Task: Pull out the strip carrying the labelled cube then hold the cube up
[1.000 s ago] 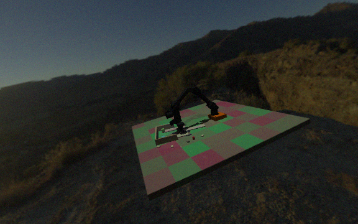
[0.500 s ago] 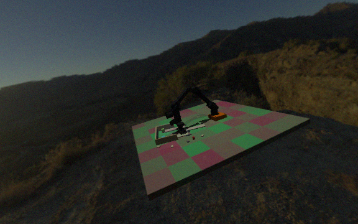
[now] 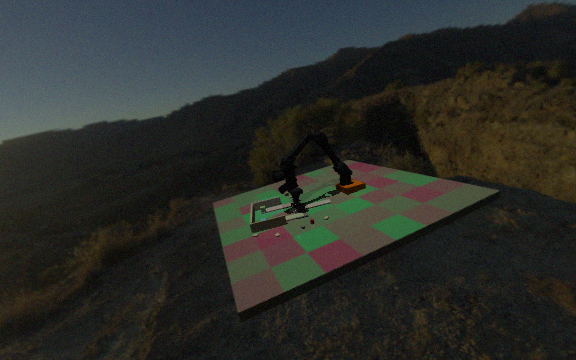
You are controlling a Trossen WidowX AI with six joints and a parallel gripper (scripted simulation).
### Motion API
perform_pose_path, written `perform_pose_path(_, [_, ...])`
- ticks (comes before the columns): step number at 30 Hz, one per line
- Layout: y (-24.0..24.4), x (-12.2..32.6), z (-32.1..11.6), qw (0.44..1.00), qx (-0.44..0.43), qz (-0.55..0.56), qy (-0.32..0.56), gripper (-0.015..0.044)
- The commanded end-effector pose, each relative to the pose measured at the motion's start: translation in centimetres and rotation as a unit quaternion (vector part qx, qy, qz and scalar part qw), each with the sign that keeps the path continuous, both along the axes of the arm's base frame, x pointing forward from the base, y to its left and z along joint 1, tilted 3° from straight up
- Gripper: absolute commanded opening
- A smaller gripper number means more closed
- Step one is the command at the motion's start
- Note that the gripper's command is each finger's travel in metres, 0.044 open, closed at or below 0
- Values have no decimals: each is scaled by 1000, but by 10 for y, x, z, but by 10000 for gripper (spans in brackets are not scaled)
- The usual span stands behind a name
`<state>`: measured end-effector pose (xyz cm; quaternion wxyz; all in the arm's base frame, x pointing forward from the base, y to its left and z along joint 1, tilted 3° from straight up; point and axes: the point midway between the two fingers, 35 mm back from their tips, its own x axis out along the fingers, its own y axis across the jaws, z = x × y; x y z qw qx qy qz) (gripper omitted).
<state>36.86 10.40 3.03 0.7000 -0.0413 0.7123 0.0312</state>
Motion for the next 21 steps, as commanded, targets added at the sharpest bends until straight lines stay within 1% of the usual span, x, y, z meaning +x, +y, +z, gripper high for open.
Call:
perform_pose_path(1, [-4,-15,8,1000,-2,1,3,0])
perform_pose_path(7, [-6,-22,10,1000,-2,1,3,0])
perform_pose_path(21, [-20,-71,10,1000,-3,1,5,0])
